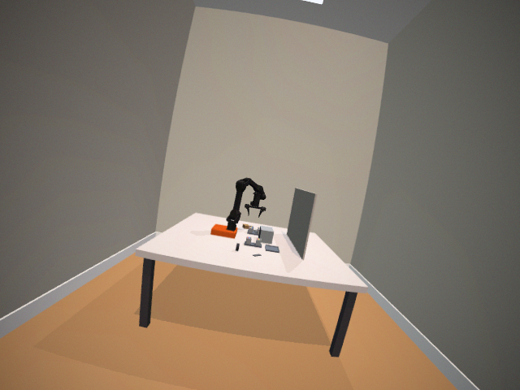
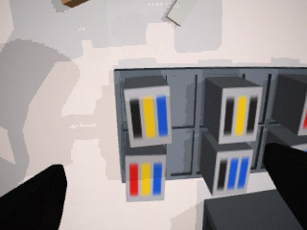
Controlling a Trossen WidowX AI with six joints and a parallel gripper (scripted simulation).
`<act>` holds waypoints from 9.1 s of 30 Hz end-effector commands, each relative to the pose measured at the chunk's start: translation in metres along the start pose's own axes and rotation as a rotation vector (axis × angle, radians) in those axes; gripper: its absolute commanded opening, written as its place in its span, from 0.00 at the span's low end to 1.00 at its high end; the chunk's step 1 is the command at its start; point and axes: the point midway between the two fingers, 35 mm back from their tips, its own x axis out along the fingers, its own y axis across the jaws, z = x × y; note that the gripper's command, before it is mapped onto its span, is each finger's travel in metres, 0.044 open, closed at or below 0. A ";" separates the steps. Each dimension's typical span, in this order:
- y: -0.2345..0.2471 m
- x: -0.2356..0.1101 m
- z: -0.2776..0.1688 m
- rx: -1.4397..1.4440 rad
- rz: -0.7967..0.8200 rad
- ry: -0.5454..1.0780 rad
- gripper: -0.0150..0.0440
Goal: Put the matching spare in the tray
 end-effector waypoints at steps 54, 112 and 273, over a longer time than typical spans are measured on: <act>0.003 0.106 -0.009 -0.015 -0.001 0.000 0.76; 0.002 0.040 -0.008 -0.011 -0.004 -0.006 0.25; -0.155 -0.011 -0.439 -0.015 -0.017 0.046 0.25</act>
